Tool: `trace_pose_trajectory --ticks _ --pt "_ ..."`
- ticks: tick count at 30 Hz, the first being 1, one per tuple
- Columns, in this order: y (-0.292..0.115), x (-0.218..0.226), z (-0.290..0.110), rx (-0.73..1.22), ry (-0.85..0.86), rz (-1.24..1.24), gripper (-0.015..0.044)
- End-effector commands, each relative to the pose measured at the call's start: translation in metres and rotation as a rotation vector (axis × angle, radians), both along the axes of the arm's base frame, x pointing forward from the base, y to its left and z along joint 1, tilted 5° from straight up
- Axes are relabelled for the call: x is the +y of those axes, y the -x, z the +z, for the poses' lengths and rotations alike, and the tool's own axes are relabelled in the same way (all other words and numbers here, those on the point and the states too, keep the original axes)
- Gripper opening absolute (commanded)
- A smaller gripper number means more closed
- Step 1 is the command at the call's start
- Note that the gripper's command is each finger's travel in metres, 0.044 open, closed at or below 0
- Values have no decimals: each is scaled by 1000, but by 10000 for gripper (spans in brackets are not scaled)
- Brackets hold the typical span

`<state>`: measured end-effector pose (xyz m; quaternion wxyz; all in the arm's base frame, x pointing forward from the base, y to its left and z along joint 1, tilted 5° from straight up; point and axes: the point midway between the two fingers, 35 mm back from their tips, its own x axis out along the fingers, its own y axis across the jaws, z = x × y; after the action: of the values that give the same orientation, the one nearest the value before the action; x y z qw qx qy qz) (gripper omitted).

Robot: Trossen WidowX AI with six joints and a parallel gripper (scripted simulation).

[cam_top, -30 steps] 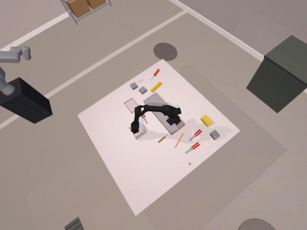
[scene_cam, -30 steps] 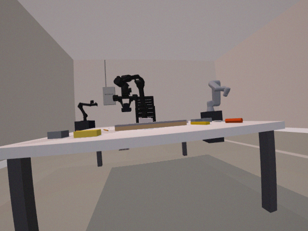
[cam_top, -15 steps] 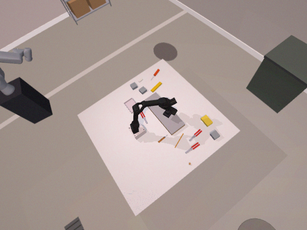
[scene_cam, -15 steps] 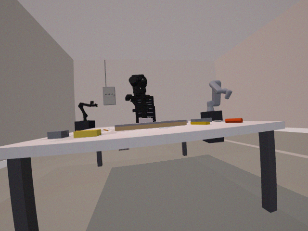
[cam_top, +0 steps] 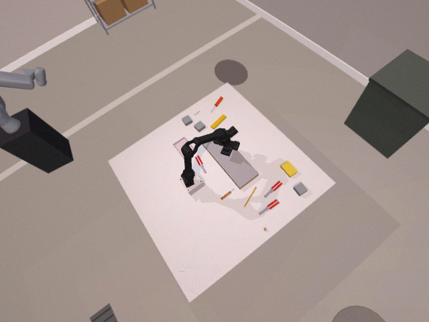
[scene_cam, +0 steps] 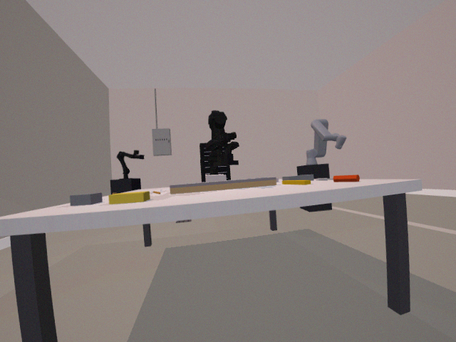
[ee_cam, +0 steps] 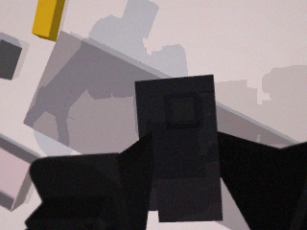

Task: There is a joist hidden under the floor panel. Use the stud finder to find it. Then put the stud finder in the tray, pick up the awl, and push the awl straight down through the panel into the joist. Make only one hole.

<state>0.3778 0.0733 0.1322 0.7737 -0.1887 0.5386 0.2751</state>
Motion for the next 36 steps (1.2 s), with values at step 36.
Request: trace_pose_trajectory --ticks 36 --pt "140 197 -9 -40 27 605 0"
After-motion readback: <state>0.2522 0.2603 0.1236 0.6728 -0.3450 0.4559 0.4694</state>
